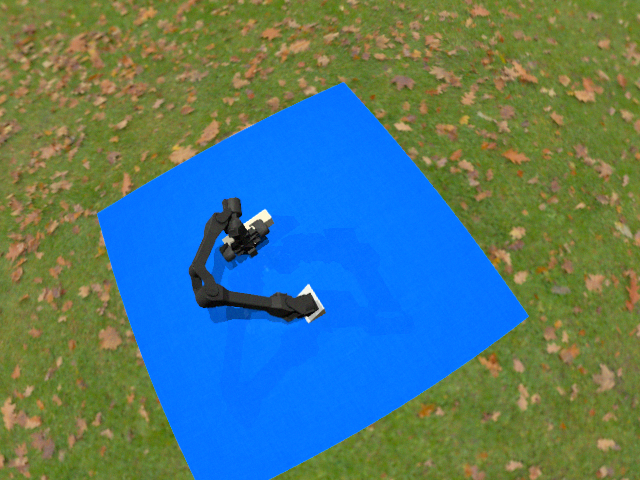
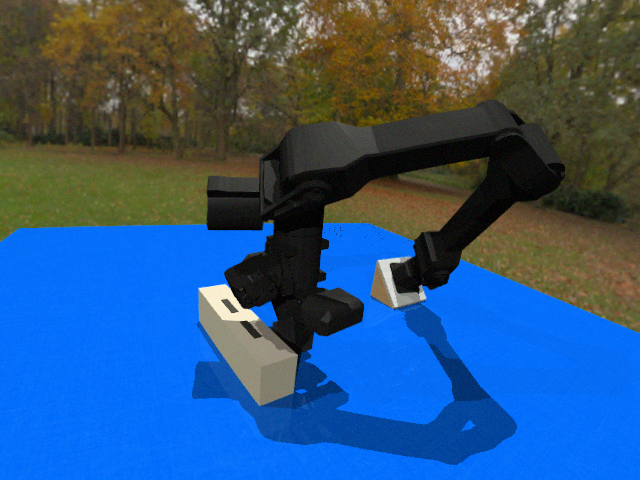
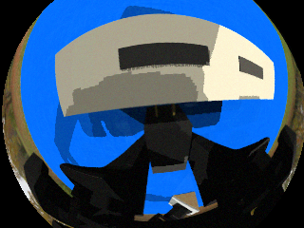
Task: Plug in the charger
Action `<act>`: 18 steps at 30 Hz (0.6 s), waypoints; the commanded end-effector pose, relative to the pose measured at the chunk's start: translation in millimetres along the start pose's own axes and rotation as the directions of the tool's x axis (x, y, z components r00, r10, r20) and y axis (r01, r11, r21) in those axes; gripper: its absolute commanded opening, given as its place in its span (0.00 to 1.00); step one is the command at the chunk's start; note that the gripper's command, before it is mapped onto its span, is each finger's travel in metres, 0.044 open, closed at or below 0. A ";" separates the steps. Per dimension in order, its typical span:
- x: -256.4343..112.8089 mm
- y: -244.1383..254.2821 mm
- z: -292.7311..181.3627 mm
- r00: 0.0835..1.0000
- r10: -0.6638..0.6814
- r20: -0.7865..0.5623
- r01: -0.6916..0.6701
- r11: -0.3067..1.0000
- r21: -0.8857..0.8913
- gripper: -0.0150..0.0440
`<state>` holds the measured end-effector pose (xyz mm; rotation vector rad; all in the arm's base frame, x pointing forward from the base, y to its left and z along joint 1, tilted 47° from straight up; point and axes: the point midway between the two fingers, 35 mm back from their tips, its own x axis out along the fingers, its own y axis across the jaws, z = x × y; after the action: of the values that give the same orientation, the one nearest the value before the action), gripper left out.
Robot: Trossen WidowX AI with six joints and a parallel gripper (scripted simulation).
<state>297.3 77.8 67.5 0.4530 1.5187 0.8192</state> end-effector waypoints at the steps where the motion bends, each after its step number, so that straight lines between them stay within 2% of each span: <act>1: 0.1 0.5 0.1 1.000 0.003 0.000 -0.003 1.000 0.007 0.25; 18: -0.1 0.4 2.8 1.000 0.003 0.000 -0.003 1.000 0.007 0.25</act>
<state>298.7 78.2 67.1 0.4535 1.5196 0.8192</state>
